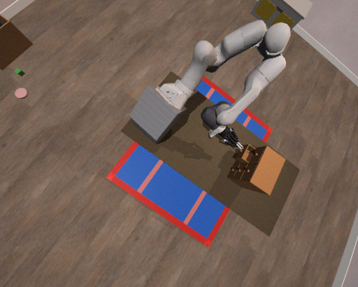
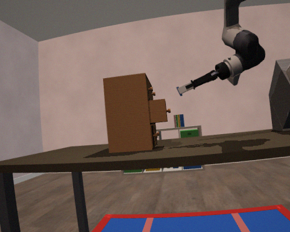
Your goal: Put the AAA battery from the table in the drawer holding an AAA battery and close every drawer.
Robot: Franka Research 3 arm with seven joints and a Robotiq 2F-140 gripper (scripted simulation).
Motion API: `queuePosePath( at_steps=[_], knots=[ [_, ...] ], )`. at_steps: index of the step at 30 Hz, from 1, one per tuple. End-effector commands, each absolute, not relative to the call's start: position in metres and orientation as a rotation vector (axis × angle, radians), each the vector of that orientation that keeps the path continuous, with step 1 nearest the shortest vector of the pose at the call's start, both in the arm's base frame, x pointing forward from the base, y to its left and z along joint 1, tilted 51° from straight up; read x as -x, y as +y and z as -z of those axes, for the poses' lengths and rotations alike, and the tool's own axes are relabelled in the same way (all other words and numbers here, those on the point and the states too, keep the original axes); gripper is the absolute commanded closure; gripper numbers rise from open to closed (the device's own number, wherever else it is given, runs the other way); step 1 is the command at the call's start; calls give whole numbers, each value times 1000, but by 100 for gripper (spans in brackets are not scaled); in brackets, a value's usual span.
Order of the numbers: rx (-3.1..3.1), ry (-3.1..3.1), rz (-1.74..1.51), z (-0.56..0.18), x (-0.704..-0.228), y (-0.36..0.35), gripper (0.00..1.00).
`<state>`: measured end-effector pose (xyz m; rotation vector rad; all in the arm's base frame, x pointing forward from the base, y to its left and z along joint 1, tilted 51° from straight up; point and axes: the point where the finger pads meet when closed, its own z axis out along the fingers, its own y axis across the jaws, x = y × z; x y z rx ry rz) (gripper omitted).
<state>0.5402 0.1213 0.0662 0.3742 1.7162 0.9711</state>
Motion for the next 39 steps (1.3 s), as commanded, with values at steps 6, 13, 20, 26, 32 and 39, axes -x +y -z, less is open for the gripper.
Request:
queuePosePath(
  at_steps=[6, 13, 20, 26, 32, 39],
  knots=[
    [-401, 1734, -976, -64, -566, 124, 97],
    [-401, 1734, -976, -67, -592, 128, 97],
    [-401, 1734, -976, -69, -608, 131, 97],
    [-401, 1734, -976, -70, -623, 133, 97],
    [-401, 1734, -976, -72, -634, 135, 97],
    [-401, 1734, -976, -72, -639, 136, 97]
  ],
)
